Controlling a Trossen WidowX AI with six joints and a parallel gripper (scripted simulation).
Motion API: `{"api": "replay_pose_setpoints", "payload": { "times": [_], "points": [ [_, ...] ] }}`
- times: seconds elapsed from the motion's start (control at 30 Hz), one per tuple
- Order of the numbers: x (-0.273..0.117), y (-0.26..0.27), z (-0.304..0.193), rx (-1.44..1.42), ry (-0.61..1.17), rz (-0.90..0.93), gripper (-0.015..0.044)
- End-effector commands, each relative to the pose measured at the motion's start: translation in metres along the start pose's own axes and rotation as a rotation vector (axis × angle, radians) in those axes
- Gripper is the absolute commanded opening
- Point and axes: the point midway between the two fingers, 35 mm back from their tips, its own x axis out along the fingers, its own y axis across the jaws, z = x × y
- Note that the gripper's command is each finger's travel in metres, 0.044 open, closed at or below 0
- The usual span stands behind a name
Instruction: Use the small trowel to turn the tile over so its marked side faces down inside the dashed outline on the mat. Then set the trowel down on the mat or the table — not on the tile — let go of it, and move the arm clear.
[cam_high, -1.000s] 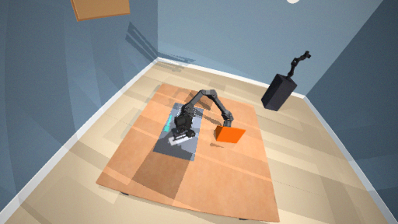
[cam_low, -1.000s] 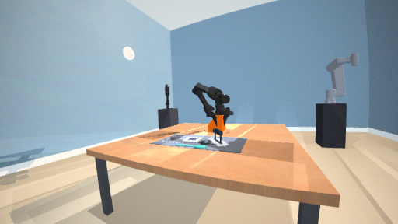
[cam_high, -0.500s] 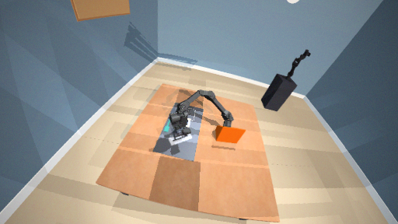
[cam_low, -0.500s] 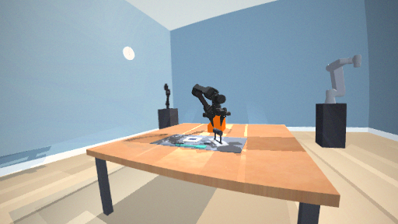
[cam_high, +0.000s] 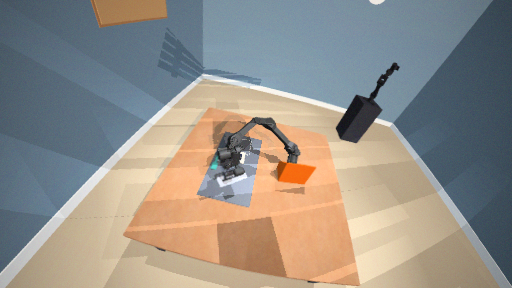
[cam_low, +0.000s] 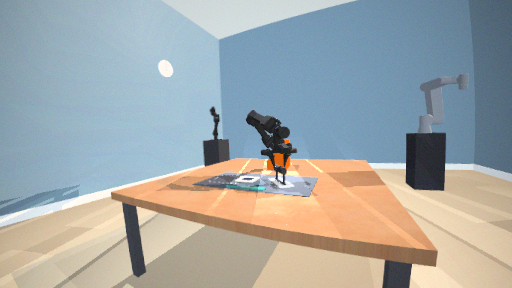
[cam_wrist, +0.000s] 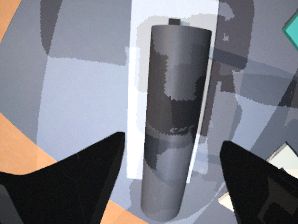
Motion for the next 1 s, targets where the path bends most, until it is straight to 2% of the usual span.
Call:
{"api": "replay_pose_setpoints", "payload": {
  "times": [0.0, 0.27, 0.4, 0.57, 0.97],
  "points": [
    [0.009, 0.002, -0.001, -0.007, 0.009, -0.003, 0.0270],
    [0.019, 0.002, -0.002, -0.007, 0.010, -0.003, 0.0270],
    [0.019, 0.002, -0.002, -0.007, 0.010, -0.003, 0.0165],
    [0.019, 0.002, -0.002, -0.007, 0.010, -0.003, 0.0132],
    [0.019, 0.002, -0.002, -0.007, 0.010, -0.003, 0.0130]
  ]
}}
